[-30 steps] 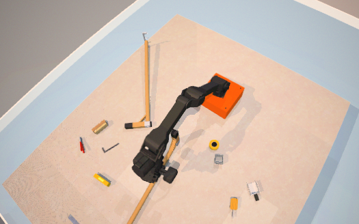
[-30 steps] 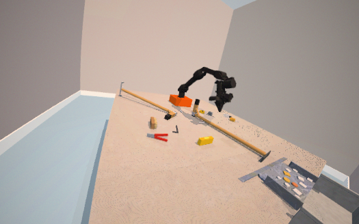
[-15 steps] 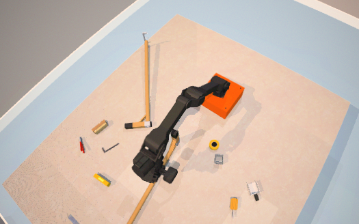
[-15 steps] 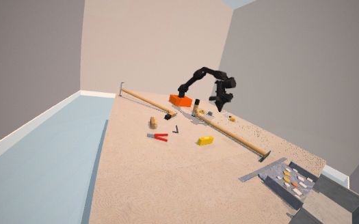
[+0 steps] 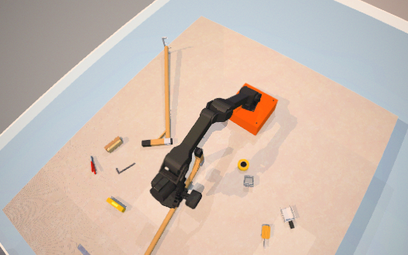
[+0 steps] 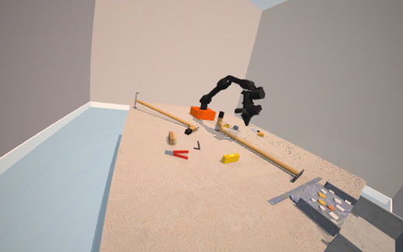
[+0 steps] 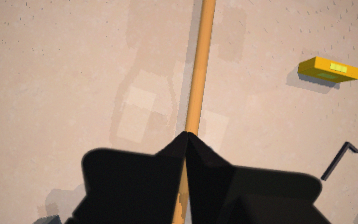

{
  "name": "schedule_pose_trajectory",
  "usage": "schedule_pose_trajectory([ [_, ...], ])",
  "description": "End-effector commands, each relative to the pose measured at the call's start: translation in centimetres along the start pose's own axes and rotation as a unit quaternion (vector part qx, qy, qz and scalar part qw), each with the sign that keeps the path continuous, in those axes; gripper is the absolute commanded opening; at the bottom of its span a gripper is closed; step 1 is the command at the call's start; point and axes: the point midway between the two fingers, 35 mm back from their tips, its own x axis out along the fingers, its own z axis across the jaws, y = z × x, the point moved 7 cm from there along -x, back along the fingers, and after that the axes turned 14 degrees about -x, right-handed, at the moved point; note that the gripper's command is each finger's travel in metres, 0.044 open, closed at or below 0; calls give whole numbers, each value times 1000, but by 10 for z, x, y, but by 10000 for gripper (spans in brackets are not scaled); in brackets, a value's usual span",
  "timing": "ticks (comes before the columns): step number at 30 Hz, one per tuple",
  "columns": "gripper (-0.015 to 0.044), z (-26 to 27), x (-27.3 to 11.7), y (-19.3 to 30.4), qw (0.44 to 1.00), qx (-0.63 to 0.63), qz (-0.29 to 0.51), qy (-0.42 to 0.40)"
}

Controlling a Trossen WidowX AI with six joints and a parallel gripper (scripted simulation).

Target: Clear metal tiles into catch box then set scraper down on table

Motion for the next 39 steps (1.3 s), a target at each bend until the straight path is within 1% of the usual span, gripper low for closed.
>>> schedule_pose_trajectory([
  [1,0,0,0,0,1000,0,0,0],
  [25,0,0,0,0,1000,0,0,0],
  [28,79,-1,-6,0,1000,1,-5,1],
  [39,368,-7,-46,3,999,10,-44,13],
])
